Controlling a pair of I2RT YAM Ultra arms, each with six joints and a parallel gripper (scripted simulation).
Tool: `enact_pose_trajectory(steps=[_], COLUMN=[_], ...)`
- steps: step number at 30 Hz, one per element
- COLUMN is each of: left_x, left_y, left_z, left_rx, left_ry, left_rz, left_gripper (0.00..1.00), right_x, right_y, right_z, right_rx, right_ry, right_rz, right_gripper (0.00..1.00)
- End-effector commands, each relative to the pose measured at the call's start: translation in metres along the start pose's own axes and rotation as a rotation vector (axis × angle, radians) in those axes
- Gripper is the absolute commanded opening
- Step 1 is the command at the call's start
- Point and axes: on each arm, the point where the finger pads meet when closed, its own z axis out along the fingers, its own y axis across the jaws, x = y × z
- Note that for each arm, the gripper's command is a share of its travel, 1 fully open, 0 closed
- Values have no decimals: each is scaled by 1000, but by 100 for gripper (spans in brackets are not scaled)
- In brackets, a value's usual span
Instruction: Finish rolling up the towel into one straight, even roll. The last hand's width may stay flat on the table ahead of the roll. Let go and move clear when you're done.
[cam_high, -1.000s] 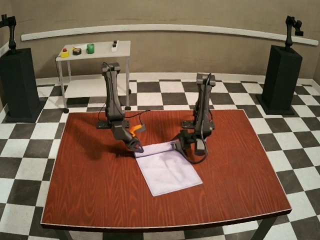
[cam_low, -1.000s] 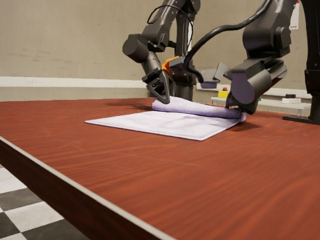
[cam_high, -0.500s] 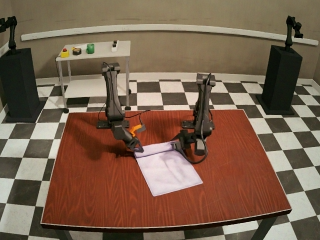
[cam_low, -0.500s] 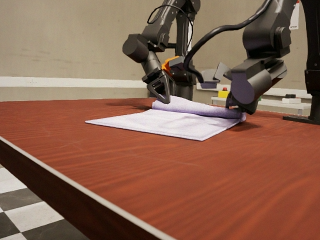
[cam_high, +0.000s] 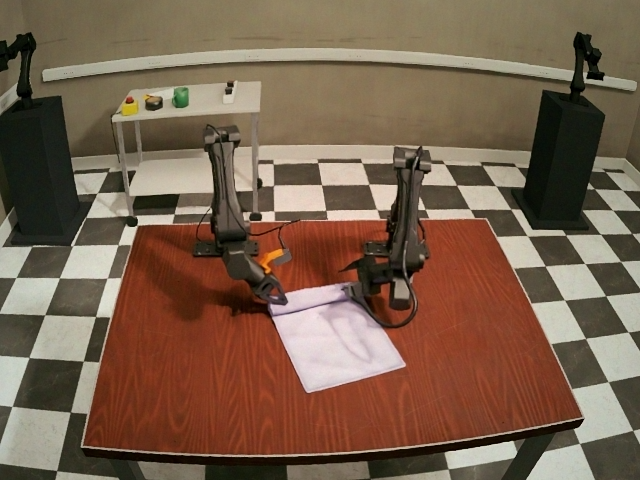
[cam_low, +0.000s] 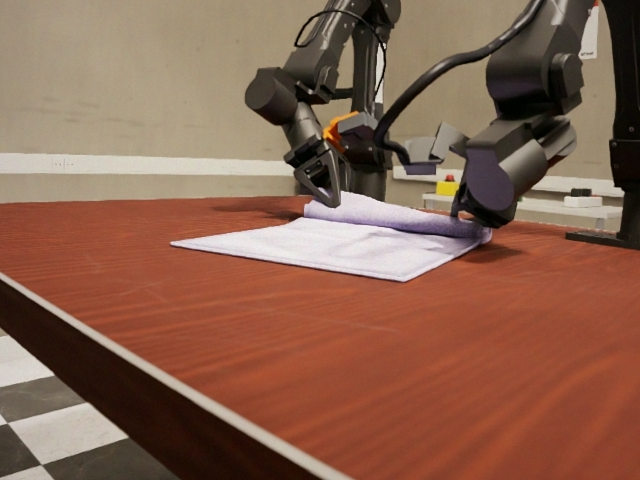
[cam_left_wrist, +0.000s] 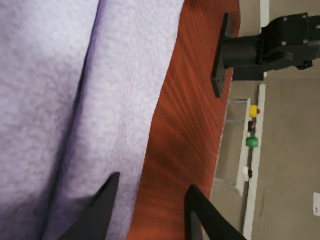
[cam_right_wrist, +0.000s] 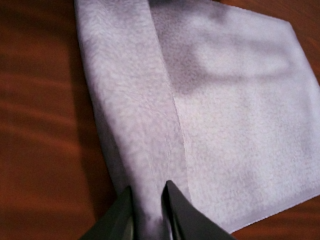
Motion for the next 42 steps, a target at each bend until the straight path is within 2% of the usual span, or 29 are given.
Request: enact_pose_trajectory(steps=[1, 8, 15, 25, 30, 32, 37, 42], left_x=[9, 7, 6, 2, 2, 2, -1, -6], left_y=[21, 16, 15, 11, 10, 10, 7, 1], left_z=[-2, -4, -17, -69, -73, -73, -69, -61], left_rx=[-78, -78, -78, -78, -88, -88, -182, -348], left_ry=[69, 69, 69, 69, 68, 68, 61, 48], left_rz=[53, 53, 53, 53, 60, 60, 134, 262], left_gripper=[55, 85, 85, 85, 86, 86, 88, 90], right_x=[5, 5, 5, 4, 3, 3, 2, 1], right_y=[16, 16, 15, 15, 14, 14, 14, 13], right_z=[4, 4, 4, 2, 1, 1, 0, -1], right_rx=[-28, -28, -49, -196, -303, -303, -423, -546], right_ry=[-2, -2, 0, 15, 26, 26, 38, 50], right_rz=[25, 25, 42, 157, 242, 242, 336, 433], right_gripper=[21, 21, 21, 21, 21, 21, 21, 21])
